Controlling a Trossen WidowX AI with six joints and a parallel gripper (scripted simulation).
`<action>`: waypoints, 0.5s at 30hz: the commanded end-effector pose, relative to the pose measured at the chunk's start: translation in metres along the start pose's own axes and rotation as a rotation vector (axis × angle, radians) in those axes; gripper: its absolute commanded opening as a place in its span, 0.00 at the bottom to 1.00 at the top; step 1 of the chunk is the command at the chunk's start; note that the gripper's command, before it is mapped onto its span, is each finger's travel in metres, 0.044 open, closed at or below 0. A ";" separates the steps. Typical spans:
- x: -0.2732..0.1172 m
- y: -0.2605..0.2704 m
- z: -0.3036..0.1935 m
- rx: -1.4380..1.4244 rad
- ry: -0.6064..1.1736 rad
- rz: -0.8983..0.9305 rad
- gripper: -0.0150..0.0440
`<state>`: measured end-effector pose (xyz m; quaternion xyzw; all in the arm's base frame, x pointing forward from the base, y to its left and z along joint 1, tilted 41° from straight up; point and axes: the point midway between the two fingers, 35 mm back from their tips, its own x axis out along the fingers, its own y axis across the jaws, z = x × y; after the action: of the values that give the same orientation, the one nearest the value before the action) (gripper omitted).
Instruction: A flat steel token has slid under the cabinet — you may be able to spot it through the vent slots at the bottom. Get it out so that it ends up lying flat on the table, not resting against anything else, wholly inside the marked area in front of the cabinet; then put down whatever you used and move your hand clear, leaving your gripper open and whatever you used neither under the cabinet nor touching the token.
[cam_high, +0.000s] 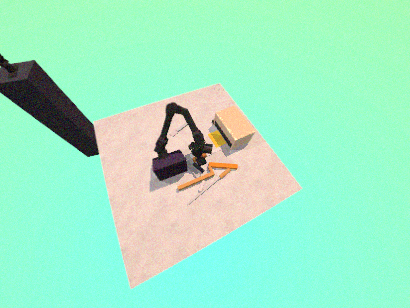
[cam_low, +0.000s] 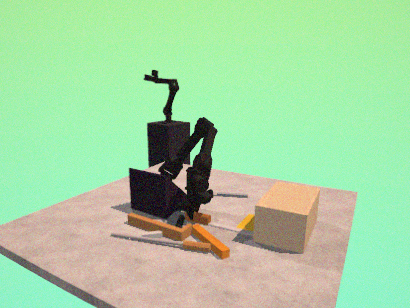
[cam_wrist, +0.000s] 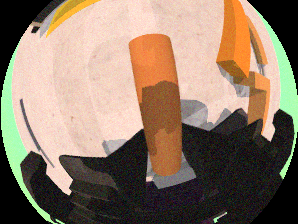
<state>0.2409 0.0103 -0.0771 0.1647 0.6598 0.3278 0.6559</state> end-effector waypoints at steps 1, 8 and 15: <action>0.000 0.000 0.008 -0.017 -0.002 -0.001 0.25; 0.000 0.000 0.018 -0.029 -0.003 -0.001 0.25; 0.000 0.001 0.027 -0.035 -0.003 0.000 0.25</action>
<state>0.2609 0.0161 -0.0745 0.1545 0.6539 0.3388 0.6586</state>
